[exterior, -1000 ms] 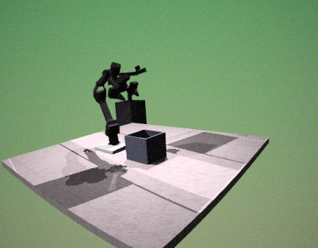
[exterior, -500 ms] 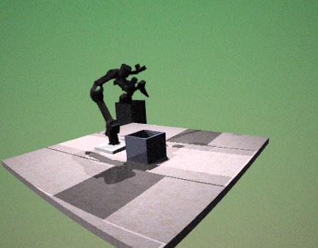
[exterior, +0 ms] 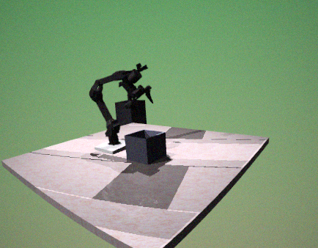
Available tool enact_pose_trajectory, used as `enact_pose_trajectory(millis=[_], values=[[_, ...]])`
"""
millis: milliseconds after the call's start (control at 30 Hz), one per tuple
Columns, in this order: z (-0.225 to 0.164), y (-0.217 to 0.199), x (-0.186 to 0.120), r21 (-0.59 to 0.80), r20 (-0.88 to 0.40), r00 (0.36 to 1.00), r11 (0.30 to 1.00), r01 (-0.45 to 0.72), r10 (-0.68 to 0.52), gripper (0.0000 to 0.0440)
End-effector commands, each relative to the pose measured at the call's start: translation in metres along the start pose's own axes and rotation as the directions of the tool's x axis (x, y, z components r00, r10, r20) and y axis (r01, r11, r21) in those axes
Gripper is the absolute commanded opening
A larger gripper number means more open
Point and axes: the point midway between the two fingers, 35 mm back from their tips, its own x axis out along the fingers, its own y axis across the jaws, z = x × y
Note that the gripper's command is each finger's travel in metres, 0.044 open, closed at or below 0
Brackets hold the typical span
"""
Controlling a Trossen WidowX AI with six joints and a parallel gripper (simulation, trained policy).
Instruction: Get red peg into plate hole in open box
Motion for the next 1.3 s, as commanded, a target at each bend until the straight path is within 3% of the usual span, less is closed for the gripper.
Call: enact_pose_trajectory(millis=[0, 300, 633, 1267], values=[[-0.019, -0.004, 0.014, 0.069, -0.097, 0.994, 0.996, 0.048, -0.041, 0.0440], [-0.056, -0.014, 0.035, 0.194, -0.275, 0.952, 0.961, 0.195, -0.138, 0.0440], [-0.091, -0.028, 0.053, 0.290, -0.414, 0.875, 0.875, 0.387, -0.250, 0.0440], [-0.133, -0.061, 0.088, 0.397, -0.485, 0.768, 0.678, 0.619, -0.418, 0.0440]])
